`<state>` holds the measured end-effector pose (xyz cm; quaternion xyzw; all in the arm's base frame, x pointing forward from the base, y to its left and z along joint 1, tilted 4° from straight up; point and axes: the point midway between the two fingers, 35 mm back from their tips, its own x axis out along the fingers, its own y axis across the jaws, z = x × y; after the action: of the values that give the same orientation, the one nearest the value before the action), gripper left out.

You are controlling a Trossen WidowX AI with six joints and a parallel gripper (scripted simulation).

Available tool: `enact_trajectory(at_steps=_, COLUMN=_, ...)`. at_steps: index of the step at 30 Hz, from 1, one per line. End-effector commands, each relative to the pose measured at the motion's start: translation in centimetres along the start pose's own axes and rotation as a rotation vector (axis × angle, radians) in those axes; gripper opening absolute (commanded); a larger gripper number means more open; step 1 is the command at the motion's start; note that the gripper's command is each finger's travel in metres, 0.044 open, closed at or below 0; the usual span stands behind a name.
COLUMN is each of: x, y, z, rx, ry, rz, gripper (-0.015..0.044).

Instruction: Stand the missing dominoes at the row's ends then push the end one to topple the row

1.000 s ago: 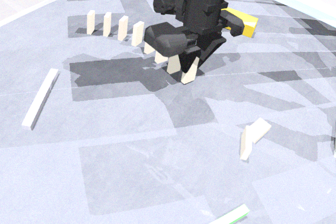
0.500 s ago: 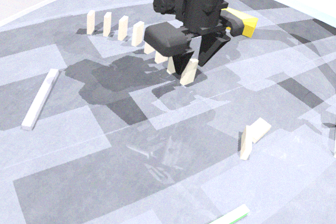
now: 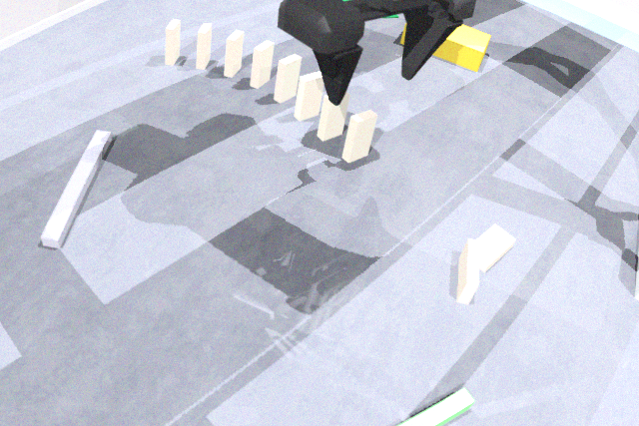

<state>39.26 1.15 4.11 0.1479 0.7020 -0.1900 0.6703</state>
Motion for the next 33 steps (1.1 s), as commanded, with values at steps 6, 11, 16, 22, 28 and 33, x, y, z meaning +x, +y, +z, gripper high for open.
enact_trajectory(at_steps=6, x=-7.7, y=-0.2, z=-0.4, rx=0.006, ry=-0.035, rz=0.022, gripper=0.0440)
enact_trajectory(at_steps=11, x=-7.7, y=-0.2, z=-0.5, rx=-0.009, ry=-0.035, rz=0.022, gripper=0.0440)
enact_trajectory(at_steps=16, x=-6.0, y=1.0, z=-4.4, rx=-0.407, ry=-0.036, rz=0.018, gripper=0.0440)
enact_trajectory(at_steps=22, x=-3.1, y=1.3, z=-9.8, rx=-0.960, ry=-0.036, rz=0.012, gripper=0.0440)
enact_trajectory(at_steps=28, x=0.2, y=0.4, z=-14.9, rx=-1.519, ry=-0.035, rz=0.006, gripper=0.0440)
enact_trajectory(at_steps=33, x=1.0, y=-0.5, z=-16.8, rx=-1.647, ry=-0.033, rz=0.005, gripper=0.0440)
